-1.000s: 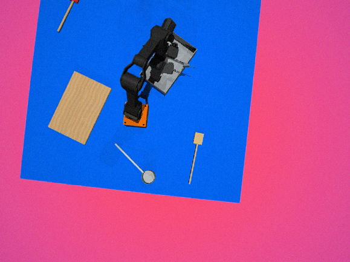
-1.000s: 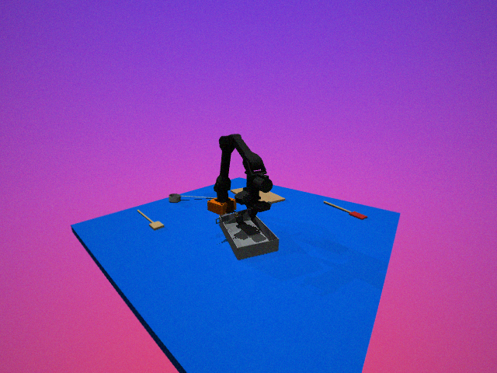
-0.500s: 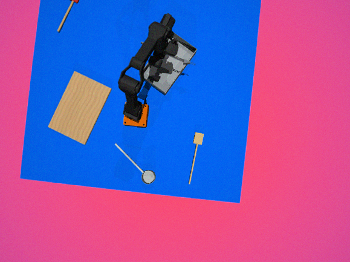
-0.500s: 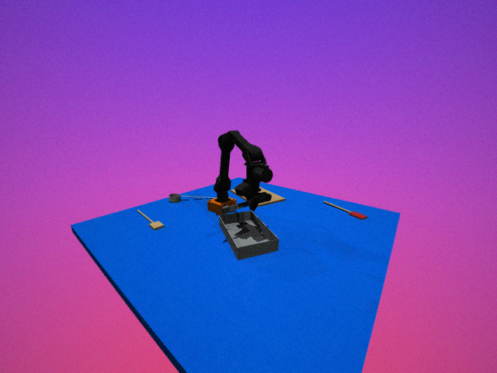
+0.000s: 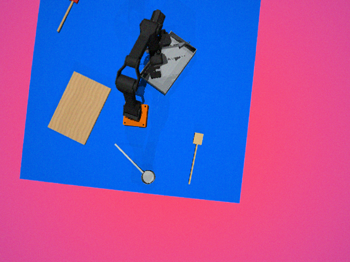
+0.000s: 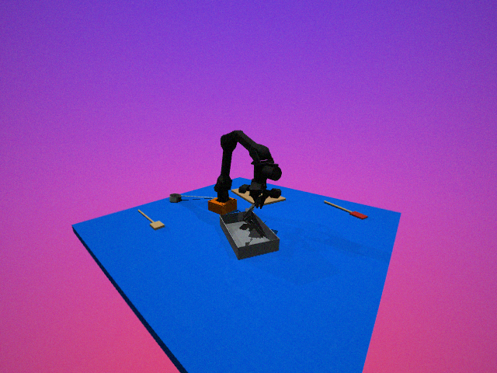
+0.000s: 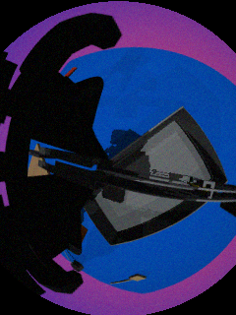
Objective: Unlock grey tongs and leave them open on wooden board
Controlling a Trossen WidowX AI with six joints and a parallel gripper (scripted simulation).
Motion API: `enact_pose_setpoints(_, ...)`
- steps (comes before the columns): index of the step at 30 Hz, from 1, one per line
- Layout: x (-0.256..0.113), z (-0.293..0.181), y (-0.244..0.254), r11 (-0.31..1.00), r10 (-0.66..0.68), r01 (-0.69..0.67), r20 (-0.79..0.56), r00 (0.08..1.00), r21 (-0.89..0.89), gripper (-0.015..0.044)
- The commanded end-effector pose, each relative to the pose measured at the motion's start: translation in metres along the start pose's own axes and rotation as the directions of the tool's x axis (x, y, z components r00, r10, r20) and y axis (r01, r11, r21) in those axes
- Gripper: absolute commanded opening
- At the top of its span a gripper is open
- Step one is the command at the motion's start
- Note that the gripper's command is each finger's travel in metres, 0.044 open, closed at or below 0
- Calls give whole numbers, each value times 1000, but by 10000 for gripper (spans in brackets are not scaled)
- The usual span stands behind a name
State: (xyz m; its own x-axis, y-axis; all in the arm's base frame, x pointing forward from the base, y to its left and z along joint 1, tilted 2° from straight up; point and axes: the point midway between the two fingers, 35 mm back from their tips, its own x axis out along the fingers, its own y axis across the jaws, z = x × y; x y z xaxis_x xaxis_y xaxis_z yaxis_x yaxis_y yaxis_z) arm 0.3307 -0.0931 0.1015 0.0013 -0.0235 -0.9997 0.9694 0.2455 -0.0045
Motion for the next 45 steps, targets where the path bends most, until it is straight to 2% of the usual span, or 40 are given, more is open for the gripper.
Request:
enact_pose_setpoints(1, 0, -10, 6, 986, 3, -3, -2, 1000, -165, -150)
enact_pose_setpoints(12, -1, -41, 19, 801, 7, -8, -4, 1000, -598, -150)
enact_pose_setpoints(25, -2, -74, 31, 365, 9, -10, -7, 1000, -931, -150)
enact_pose_setpoints(35, -2, -100, 38, -53, 10, -9, -10, 1000, -999, -150)
enact_pose_setpoints(45, -2, -127, 42, -462, 11, -6, -12, 1000, -887, -150)
